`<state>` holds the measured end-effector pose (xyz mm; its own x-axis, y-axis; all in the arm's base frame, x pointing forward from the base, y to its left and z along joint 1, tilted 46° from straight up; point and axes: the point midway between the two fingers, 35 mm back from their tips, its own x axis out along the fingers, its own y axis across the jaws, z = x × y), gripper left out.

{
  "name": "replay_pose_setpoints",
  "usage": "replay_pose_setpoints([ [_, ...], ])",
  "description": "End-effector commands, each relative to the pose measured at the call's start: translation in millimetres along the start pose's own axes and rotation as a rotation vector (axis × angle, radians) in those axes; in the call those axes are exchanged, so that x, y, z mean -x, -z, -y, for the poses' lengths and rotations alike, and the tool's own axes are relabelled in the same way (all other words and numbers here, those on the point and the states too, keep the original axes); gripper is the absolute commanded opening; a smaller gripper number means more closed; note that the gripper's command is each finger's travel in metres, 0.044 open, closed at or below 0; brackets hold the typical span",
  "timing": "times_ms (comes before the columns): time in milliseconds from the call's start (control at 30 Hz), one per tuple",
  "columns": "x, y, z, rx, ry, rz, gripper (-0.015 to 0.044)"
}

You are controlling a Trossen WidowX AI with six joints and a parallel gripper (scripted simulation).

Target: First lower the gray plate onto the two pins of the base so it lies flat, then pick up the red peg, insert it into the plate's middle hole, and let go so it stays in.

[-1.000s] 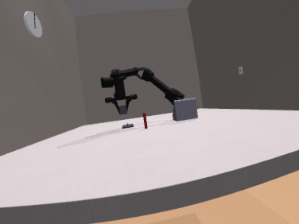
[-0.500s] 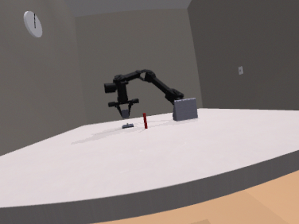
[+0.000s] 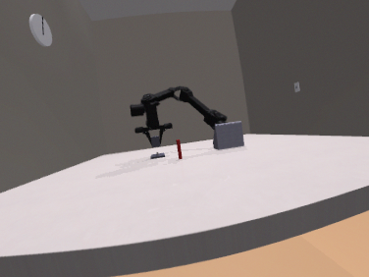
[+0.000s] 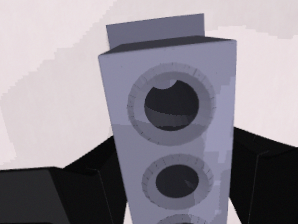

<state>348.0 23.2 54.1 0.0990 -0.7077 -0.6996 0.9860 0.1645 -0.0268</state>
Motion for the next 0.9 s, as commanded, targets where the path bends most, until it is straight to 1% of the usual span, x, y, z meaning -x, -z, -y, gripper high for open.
replay_pose_setpoints([
  [0,-0.1,-0.3,0.0,0.002,-0.003,0.003,0.0],
  [433,-0.5,-0.9,-0.5,0.002,-0.003,0.003,0.0],
  [867,-18.7,-0.9,-0.6,0.002,-0.003,0.004,0.0],
])
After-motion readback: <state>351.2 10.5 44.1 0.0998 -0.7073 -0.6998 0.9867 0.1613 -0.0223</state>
